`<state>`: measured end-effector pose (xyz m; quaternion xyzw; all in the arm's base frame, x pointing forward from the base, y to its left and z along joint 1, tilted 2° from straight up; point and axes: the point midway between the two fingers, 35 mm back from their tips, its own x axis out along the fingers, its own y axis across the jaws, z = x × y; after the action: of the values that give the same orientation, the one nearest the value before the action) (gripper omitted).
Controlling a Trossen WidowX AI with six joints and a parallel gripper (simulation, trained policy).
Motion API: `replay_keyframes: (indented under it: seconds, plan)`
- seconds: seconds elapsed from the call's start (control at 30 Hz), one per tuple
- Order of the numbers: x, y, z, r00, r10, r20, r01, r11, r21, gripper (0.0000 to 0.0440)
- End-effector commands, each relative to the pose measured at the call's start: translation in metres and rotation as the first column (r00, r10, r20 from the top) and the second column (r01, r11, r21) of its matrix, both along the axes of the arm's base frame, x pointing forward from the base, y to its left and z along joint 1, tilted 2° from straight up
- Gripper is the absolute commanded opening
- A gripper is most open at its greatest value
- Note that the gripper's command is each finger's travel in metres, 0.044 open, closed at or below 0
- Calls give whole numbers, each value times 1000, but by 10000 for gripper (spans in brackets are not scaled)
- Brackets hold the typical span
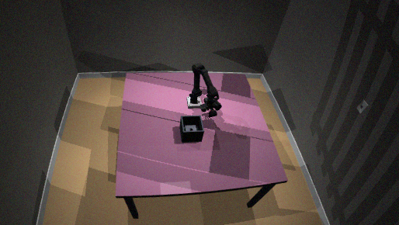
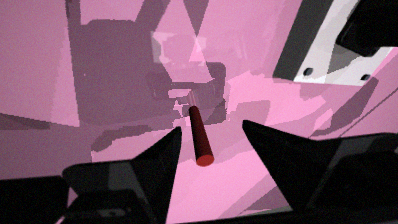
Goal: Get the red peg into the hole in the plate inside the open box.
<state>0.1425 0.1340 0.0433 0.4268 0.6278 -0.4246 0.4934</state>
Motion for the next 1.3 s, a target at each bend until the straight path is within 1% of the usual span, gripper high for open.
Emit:
replay_keyframes:
  seconds: [0.0,0.27,0.33,0.37,0.6,0.87,1.07,1.27]
  plan:
    - [3,1,-6,1000,12,10,-12,1000,-3,262]
    - [12,8,-9,998,51,34,-51,999,10,52]
    - [14,10,-8,997,63,40,-63,998,15,7]
    - [15,11,-7,997,61,46,-62,998,27,0]
    - [24,22,14,995,39,91,-49,993,104,0]
    - [37,28,47,985,31,170,-61,983,171,0]
    - [48,26,75,970,36,242,-84,978,192,0]
    - [59,14,103,947,38,318,-102,977,188,0]
